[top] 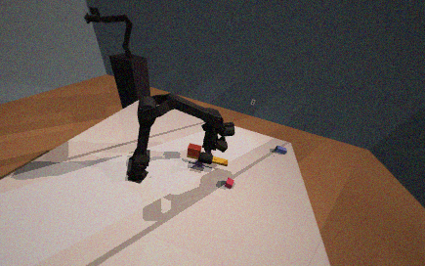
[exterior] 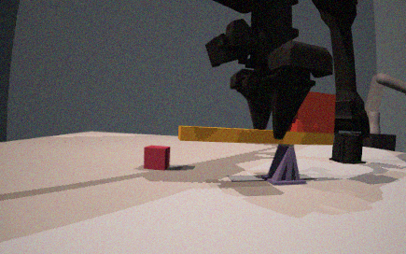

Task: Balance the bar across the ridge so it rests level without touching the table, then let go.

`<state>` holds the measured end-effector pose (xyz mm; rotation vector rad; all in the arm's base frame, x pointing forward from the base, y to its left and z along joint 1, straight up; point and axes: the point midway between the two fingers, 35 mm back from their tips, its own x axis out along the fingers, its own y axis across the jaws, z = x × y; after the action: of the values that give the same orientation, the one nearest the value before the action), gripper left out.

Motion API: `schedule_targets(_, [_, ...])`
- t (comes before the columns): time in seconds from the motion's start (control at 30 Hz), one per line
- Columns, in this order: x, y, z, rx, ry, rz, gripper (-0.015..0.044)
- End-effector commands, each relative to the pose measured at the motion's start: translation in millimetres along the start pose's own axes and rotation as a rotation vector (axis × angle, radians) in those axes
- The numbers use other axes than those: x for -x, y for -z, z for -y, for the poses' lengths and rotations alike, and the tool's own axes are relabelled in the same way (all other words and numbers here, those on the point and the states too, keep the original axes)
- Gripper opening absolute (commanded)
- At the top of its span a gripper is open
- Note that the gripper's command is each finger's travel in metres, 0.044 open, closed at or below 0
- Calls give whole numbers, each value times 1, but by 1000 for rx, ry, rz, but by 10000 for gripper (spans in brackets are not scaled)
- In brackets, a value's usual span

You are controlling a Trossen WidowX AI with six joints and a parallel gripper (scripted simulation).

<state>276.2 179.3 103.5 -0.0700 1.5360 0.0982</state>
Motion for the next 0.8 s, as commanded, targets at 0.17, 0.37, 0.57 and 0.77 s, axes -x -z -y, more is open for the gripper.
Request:
schedule_targets(0.17, [0, 0, 0, 0, 1, 0, 440])
schedule_targets(0.37, [50, -5, -2, 0, 0, 0, 440])
schedule_targets(0.57, [100, -1, 0, 0, 0, 0, 440])
schedule_targets(0.77, [100, -1, 0, 0, 0, 0, 440])
